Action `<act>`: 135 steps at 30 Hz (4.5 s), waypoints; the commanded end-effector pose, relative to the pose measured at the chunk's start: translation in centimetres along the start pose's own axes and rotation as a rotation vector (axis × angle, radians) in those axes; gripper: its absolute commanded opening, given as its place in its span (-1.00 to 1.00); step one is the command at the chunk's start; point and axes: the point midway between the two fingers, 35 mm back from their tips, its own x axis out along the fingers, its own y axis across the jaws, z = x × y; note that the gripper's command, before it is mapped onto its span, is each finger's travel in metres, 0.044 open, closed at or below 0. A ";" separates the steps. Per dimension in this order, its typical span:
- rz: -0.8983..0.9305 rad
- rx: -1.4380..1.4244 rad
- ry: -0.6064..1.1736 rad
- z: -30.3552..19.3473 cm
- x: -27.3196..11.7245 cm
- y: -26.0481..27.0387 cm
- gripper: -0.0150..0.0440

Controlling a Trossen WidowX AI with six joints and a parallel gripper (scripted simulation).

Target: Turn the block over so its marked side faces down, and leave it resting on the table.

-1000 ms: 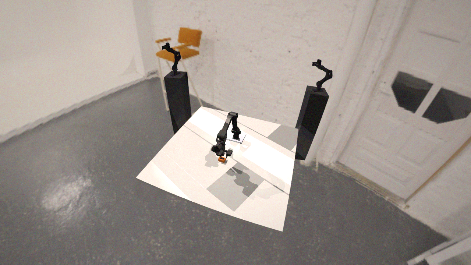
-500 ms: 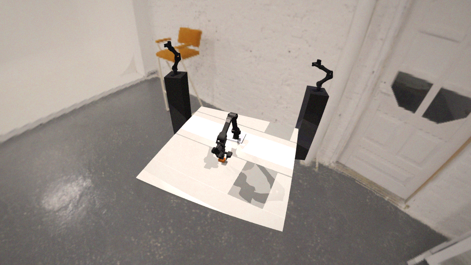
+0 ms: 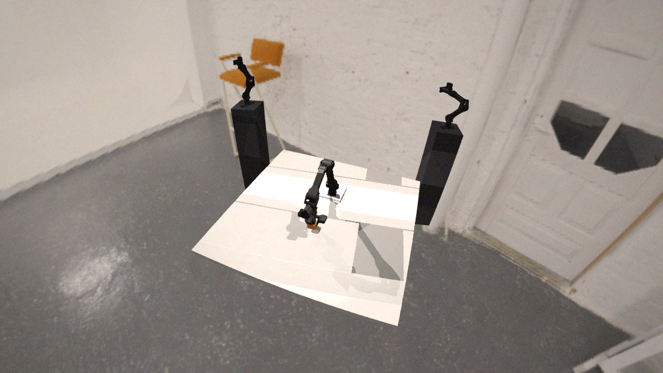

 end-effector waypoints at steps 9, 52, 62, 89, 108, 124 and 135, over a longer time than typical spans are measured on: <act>0.005 0.004 0.000 0.0 0.1 0.1 0.22; 0.005 0.007 -0.331 0.2 -2.1 0.0 -0.49; 0.004 0.006 -0.485 -0.2 -2.1 0.0 -0.49; 0.003 0.009 -0.810 1.1 1.0 -0.1 -0.49; 0.002 0.007 -1.087 -0.4 1.2 0.1 -0.49; 0.002 0.006 -1.147 -0.8 0.6 0.1 -0.49; 0.002 0.006 -1.147 -0.8 0.6 0.1 -0.05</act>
